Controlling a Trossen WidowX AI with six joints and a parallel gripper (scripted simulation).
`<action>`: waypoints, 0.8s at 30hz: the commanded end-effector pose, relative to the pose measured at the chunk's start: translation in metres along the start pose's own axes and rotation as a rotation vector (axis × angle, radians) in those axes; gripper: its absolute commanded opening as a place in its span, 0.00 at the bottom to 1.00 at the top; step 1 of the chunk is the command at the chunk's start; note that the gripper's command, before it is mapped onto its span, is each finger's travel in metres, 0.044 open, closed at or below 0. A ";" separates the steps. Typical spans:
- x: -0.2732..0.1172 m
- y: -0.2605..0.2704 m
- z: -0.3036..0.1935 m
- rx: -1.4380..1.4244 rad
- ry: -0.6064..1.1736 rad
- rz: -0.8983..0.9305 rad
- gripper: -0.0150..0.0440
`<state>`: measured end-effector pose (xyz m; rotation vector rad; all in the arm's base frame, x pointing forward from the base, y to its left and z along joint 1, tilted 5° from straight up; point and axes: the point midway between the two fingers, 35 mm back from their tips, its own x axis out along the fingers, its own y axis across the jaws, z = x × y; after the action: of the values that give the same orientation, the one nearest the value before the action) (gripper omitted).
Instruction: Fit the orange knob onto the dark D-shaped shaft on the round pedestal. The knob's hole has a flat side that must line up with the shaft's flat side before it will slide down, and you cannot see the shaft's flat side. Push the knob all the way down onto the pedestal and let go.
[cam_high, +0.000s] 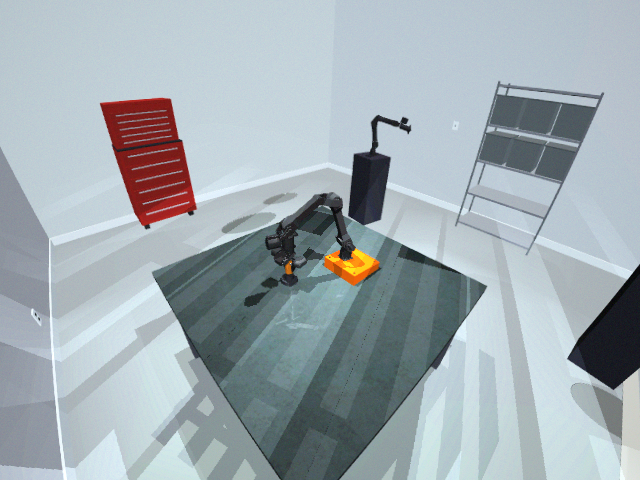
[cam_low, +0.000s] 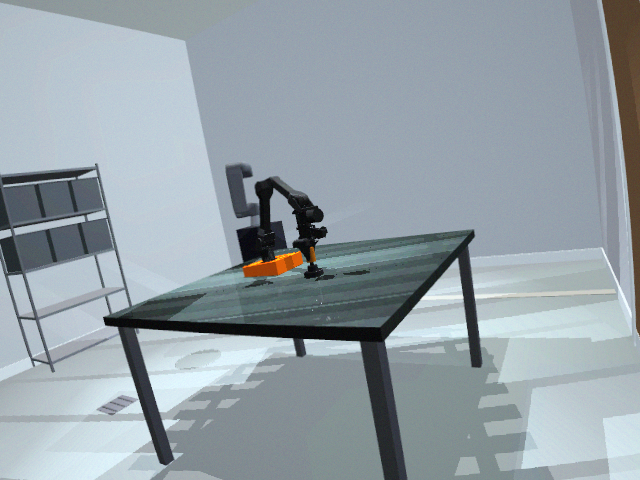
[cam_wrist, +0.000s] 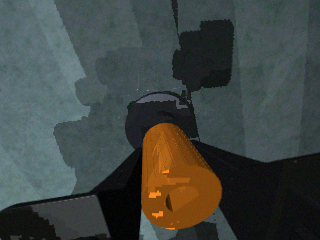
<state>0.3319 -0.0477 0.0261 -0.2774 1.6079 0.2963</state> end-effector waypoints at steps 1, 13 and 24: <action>0.001 0.000 0.000 -0.005 0.000 -0.002 0.25; -0.004 -0.001 0.000 -0.005 0.000 -0.002 0.25; -0.002 -0.001 0.001 -0.214 0.000 -0.002 0.25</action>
<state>0.3330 -0.0480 0.0287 -0.4204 1.5837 0.4489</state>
